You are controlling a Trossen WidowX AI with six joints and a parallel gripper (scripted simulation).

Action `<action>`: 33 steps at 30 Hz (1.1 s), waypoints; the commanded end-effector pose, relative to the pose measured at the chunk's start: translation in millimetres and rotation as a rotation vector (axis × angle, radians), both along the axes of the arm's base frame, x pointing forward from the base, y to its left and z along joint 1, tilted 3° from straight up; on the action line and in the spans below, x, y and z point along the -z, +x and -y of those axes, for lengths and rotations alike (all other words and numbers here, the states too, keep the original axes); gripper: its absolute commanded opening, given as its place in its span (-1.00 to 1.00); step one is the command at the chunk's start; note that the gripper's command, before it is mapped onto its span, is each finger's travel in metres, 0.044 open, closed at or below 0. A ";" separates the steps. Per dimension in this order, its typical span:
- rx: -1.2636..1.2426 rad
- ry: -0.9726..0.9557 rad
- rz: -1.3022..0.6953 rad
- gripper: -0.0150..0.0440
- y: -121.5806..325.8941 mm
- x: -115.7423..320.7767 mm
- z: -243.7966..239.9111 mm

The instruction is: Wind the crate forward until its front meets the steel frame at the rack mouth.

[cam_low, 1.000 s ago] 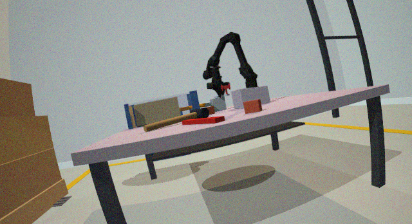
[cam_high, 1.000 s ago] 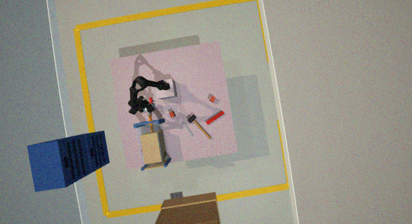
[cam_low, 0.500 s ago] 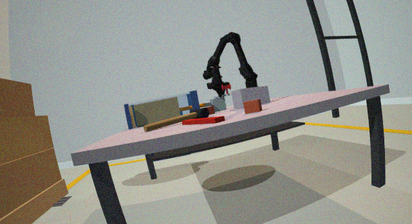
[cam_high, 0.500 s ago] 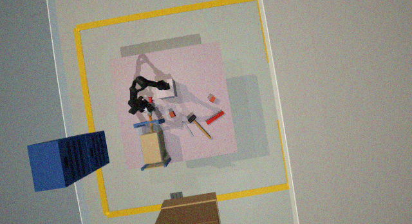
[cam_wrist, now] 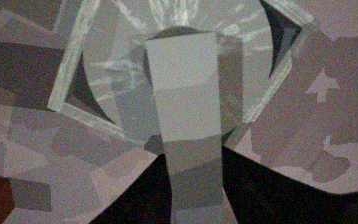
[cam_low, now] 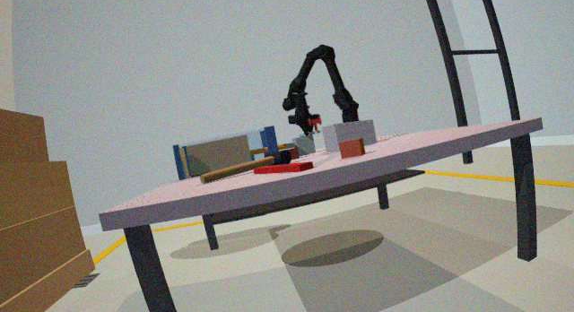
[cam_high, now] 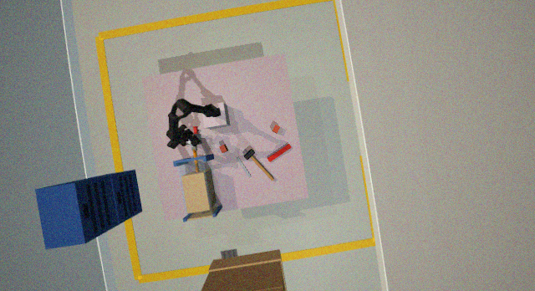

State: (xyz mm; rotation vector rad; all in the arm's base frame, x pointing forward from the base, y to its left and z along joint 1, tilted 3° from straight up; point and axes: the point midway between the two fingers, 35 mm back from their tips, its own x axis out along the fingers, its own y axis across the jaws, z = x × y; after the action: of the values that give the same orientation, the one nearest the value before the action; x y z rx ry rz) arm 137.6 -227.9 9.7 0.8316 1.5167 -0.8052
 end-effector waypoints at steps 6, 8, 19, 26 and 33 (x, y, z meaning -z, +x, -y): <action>0.032 0.005 0.004 -0.49 1.6 4.1 -1.3; 0.037 0.005 0.005 -0.49 1.8 4.1 -1.4; 0.095 0.003 0.005 -0.49 4.1 4.2 -2.4; 0.052 0.005 0.005 -0.49 2.3 4.1 -1.5; 0.073 0.004 0.005 -0.49 3.1 4.1 -1.9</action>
State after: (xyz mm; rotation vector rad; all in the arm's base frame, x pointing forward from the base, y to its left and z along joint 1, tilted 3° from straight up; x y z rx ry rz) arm 140.4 -226.6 9.7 0.8835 1.4916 -0.8474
